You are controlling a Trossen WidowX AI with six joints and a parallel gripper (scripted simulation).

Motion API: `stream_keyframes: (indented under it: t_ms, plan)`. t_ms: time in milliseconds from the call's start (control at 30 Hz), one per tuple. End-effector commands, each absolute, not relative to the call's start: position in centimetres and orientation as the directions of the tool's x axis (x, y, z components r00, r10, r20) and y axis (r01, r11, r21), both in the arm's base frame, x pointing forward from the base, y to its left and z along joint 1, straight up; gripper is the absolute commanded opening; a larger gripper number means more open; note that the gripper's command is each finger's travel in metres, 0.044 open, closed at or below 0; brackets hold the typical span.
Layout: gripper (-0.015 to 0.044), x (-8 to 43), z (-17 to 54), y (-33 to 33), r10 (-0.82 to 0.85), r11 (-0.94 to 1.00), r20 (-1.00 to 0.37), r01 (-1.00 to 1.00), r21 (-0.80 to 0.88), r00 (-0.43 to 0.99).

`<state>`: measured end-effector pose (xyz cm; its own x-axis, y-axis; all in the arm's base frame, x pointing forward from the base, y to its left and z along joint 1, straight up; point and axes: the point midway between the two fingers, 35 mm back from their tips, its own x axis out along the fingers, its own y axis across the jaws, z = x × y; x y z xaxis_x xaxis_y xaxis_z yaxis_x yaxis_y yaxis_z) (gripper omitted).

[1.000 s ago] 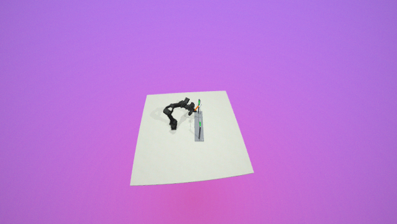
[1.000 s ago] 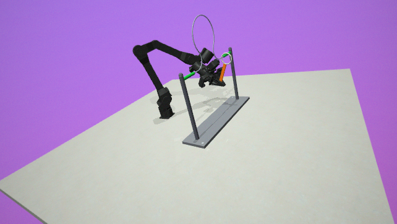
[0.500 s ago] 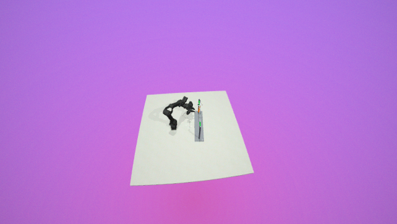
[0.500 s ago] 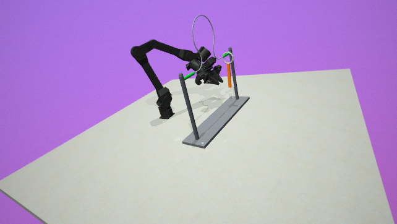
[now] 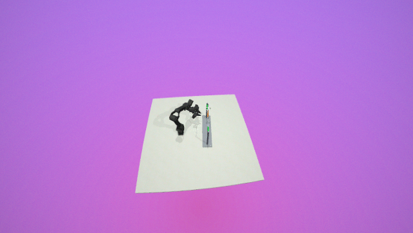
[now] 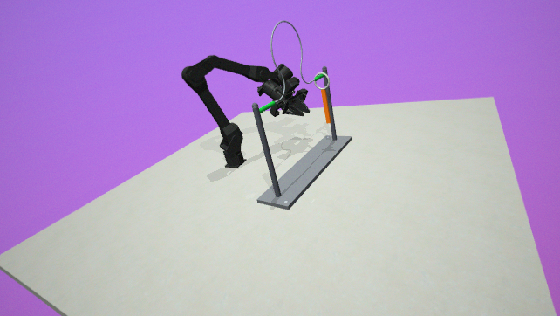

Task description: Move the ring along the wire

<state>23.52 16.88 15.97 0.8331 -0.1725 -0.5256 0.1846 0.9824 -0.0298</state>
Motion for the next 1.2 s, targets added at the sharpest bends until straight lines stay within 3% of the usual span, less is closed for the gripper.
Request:
stream_keyframes:
  t_ms: [0,233,433,600,1167]
  plan:
    - [0.0160,23.5,16.0,16.8,-0.177,0.982,-0.524,0.189,-0.031,0.834]
    - [0.0160,23.5,16.0,16.8,-0.177,0.982,-0.524,0.189,-0.031,0.834]
    - [0.0317,19.5,18.5,17.6,-0.172,0.982,-0.524,0.184,-0.031,0.834]
    - [0.0440,19.4,18.7,17.6,-0.172,0.983,-0.523,0.183,-0.031,0.835]
    - [0.0440,19.4,18.7,17.6,-0.172,0.983,-0.523,0.183,-0.031,0.835]
